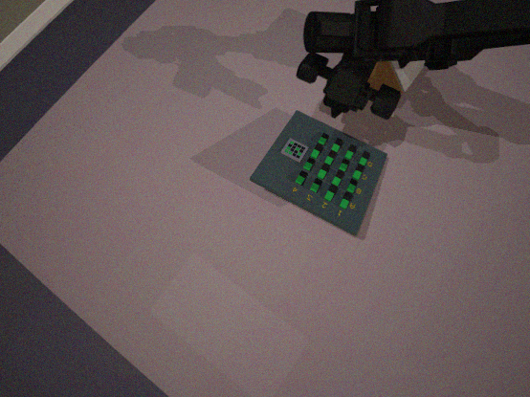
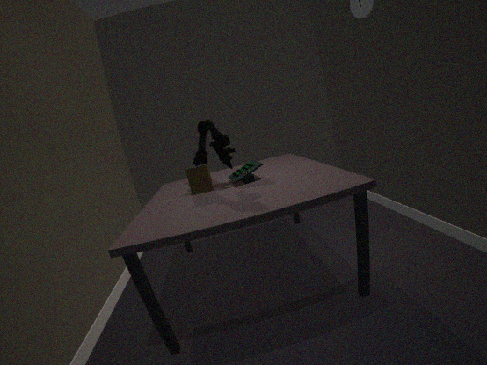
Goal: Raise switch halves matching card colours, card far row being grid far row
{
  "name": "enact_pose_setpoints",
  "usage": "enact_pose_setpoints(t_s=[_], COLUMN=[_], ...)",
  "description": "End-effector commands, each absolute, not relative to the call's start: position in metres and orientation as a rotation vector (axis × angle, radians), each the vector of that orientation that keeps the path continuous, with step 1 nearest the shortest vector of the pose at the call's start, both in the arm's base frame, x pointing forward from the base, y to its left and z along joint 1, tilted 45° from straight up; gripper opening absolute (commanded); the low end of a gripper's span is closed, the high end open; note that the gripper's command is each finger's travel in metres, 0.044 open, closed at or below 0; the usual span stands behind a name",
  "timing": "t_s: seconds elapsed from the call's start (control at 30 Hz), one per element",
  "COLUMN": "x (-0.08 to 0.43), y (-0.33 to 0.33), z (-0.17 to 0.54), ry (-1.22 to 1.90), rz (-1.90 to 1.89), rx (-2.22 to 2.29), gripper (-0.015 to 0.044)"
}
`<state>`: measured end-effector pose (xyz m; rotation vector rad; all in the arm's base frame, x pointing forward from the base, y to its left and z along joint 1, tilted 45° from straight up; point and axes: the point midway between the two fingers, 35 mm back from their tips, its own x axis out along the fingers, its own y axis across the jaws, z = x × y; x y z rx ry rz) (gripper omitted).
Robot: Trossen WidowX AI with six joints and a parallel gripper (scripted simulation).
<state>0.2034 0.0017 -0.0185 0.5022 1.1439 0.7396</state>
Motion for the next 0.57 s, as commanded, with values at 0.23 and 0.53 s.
enact_pose_setpoints(t_s=[0.23, 0.53], x=[0.253, 0.253], y=[0.027, 0.027], z=[0.048, 0.048], ry=[1.14, 1.14], rz=[0.747, 0.747], rx=[0.494, 0.494], gripper=[0.0, 0.0])
